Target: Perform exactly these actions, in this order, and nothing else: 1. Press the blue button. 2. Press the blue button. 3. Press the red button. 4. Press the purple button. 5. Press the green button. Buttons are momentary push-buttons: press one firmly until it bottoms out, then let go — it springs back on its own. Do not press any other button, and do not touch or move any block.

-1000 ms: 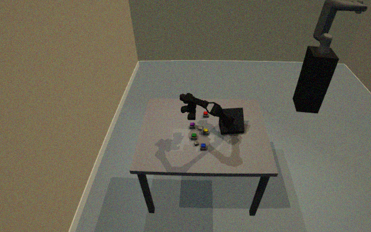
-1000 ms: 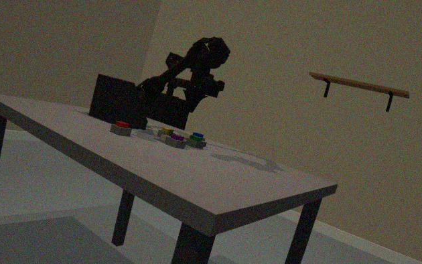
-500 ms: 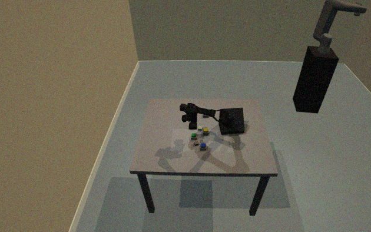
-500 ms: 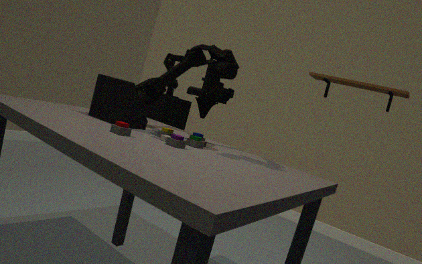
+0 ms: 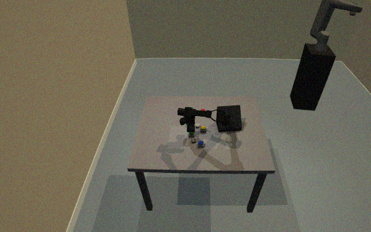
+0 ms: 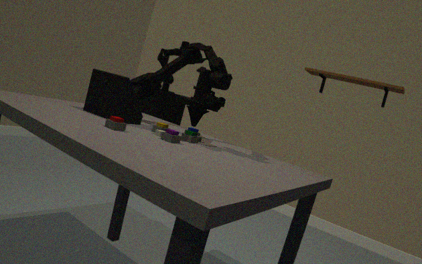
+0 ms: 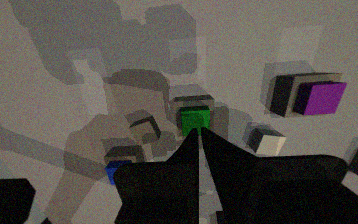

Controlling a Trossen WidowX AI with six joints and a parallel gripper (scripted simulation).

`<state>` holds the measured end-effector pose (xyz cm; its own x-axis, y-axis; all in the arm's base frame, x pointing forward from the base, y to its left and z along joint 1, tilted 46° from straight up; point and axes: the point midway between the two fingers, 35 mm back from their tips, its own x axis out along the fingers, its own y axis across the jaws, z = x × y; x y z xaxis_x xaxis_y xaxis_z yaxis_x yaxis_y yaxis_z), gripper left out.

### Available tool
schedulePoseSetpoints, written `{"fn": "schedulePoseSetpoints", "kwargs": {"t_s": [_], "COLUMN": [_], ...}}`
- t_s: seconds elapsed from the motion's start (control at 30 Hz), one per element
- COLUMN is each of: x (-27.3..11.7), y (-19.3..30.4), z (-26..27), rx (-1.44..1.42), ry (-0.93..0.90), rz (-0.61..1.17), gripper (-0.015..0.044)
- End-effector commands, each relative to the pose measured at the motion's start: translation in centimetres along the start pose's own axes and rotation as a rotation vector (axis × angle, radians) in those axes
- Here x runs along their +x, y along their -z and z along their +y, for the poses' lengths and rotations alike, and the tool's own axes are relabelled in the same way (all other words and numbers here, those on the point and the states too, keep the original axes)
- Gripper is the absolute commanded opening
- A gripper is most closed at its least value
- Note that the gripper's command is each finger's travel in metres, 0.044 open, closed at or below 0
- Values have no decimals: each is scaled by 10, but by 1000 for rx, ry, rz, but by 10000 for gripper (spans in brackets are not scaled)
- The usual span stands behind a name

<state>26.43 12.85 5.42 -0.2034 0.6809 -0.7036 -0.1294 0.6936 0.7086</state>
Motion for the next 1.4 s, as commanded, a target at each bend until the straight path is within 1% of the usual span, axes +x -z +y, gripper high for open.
{"fn": "schedulePoseSetpoints", "kwargs": {"t_s": [0.0, 0.43, 1.1, 1.23, 1.37], "x": [9, 29, 29, -2, -5], "y": [1, 2, 2, 1, 1], "z": [0, 1, 1, 0, 0], "rx": [4, 4, 4, 4, 4], "ry": [-4, -5, -5, -3, -4], "rz": [4, 4, 4, 3, 4], "gripper": [20, 20, 20, 20, 20]}}
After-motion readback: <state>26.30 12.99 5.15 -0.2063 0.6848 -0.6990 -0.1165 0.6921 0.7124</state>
